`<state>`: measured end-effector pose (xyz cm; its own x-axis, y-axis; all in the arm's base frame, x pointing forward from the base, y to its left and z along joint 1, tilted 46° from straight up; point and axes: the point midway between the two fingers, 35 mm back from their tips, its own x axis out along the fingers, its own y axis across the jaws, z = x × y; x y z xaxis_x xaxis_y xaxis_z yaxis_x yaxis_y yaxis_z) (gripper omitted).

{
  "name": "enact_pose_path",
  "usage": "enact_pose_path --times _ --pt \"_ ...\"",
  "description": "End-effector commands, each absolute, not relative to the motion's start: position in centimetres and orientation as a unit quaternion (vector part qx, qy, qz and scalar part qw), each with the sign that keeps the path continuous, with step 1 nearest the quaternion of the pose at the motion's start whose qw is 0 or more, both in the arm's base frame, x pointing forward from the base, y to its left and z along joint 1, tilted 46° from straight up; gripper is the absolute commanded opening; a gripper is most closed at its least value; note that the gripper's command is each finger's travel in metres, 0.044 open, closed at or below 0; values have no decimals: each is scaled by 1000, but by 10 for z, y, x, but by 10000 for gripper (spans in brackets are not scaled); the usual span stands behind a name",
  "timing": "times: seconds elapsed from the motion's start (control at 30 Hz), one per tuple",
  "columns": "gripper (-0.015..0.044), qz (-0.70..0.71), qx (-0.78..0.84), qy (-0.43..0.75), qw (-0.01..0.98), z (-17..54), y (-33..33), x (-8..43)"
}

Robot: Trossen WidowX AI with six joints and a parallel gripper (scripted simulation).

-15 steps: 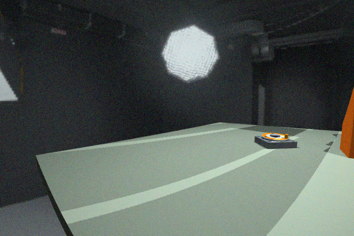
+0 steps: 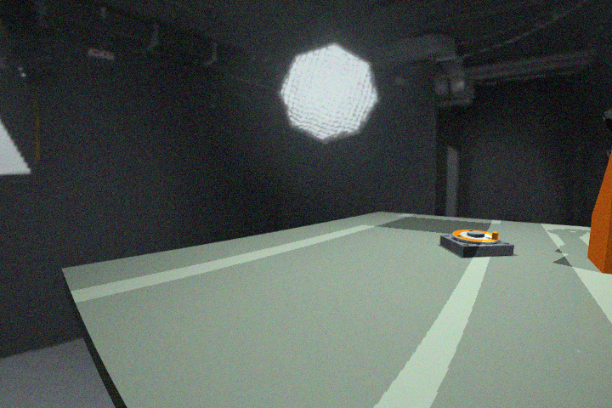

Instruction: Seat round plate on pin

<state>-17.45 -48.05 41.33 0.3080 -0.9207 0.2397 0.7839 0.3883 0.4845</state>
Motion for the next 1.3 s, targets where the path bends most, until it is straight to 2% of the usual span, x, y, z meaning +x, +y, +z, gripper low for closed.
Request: enact_pose_path --times 0.0,0.07,0.2,0.37,0.53,0.63,0.73,0.97,1.27 --pt "0 -510 152 -243 811 423 -496 -105" --pt "0 -496 173 -246 815 422 -495 -94" --pt "0 -463 213 -244 825 425 -501 -15" --pt "0 -438 246 -250 828 421 -498 40" --pt "0 -414 288 -218 835 403 -488 132" --pt "0 -396 335 -208 829 391 -478 156" --pt "0 -385 365 -167 831 366 -462 212" --pt "0 -377 394 -77 835 314 -417 298" --pt "0 -377 419 62 824 226 -340 376"
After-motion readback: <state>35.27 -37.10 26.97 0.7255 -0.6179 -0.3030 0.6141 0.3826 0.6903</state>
